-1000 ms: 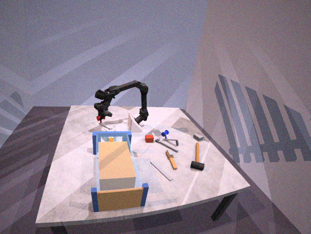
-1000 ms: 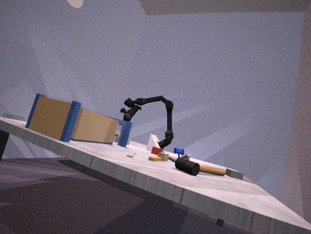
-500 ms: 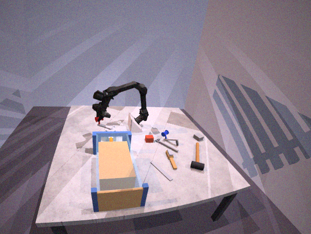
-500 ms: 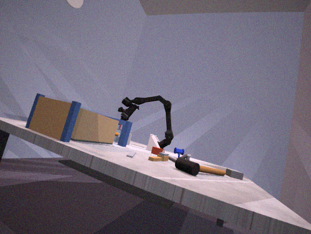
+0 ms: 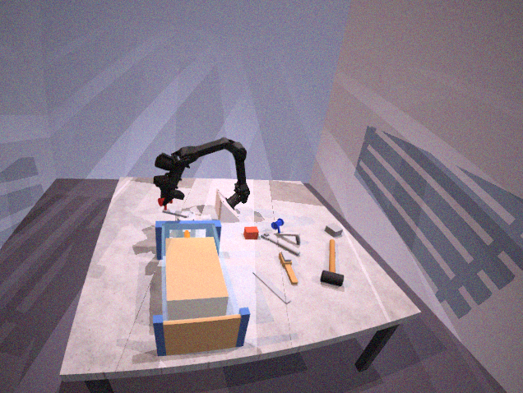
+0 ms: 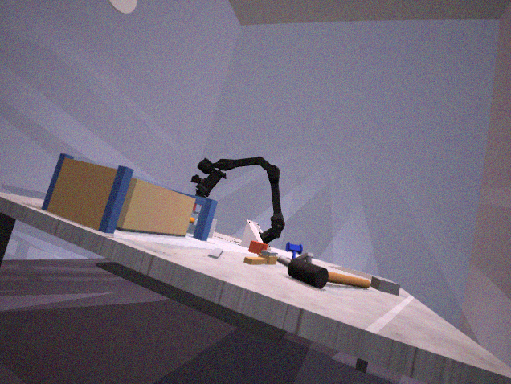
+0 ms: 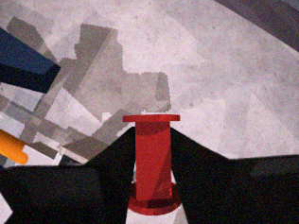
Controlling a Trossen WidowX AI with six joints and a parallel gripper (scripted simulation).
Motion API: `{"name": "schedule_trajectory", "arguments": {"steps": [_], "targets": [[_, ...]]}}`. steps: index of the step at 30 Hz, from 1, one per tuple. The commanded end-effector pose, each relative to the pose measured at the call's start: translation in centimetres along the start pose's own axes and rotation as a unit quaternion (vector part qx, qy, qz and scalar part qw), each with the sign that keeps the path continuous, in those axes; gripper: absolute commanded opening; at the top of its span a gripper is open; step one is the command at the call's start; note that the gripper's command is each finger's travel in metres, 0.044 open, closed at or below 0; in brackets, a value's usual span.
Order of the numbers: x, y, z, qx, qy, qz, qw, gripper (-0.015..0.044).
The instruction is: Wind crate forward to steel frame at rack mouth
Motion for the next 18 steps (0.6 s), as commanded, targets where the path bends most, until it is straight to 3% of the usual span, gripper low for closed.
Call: {"name": "schedule_trajectory", "arguments": {"steps": [1, 18], "targets": [[-0.7, -0.8, 1.5, -0.013, 0.009, -0.003, 1.0, 0.0], [-1.5, -1.3, 3.7, -0.014, 0.009, -0.003, 1.0, 0.0]]}}
Point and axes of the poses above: the point midway between the two fingers, 35 mm back from their tips, its own y axis back along the fingers, its own z axis across the jaws, x = y × z, the point moved 7 cm from there along y, back along the fingers, and after that the axes turned 8 degrees about -y, right-handed, at the moved point
